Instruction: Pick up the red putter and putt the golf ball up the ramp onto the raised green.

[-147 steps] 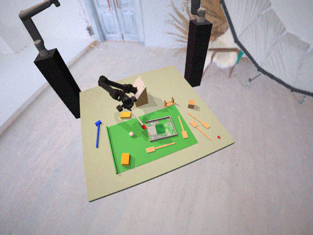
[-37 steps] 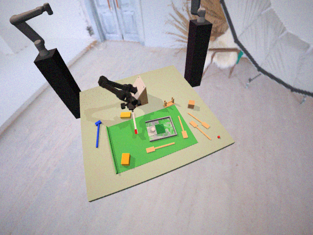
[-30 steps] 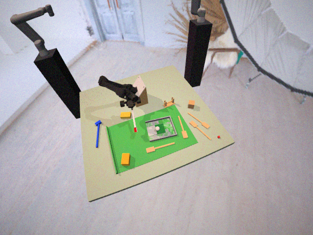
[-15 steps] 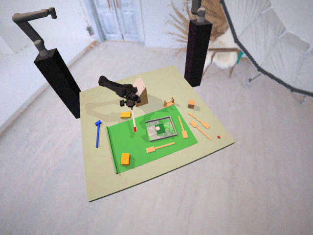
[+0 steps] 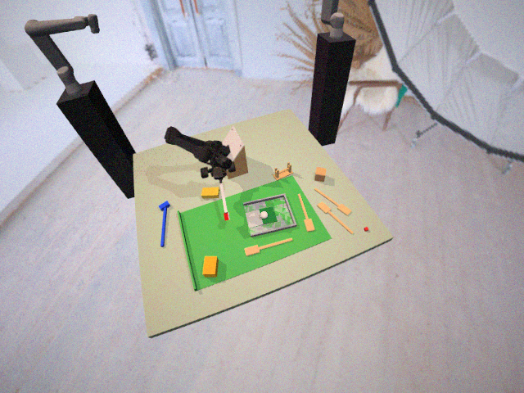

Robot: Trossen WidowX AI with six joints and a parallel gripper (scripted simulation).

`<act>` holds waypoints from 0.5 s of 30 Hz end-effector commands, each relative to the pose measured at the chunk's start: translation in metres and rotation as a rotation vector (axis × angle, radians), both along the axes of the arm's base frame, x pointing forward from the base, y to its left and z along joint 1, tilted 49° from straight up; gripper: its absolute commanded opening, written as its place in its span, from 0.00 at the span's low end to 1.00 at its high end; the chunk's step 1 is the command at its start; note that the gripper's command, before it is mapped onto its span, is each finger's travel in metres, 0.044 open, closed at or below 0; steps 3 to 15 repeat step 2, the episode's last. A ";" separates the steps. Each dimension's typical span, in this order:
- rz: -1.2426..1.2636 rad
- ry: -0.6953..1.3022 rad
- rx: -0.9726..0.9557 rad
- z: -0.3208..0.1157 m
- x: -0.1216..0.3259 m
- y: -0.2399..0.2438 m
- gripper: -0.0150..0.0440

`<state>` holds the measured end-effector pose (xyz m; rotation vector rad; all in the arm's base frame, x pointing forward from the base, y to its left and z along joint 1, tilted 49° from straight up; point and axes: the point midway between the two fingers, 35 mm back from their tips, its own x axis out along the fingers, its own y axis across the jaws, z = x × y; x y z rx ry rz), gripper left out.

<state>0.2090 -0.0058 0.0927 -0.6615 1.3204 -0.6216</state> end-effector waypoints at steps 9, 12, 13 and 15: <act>0.004 -0.001 0.000 0.000 0.001 0.000 0.25; 0.004 -0.001 0.000 0.000 0.001 0.000 0.25; 0.004 -0.001 0.000 0.000 0.001 0.000 0.25; 0.004 -0.001 0.000 0.000 0.001 0.000 0.25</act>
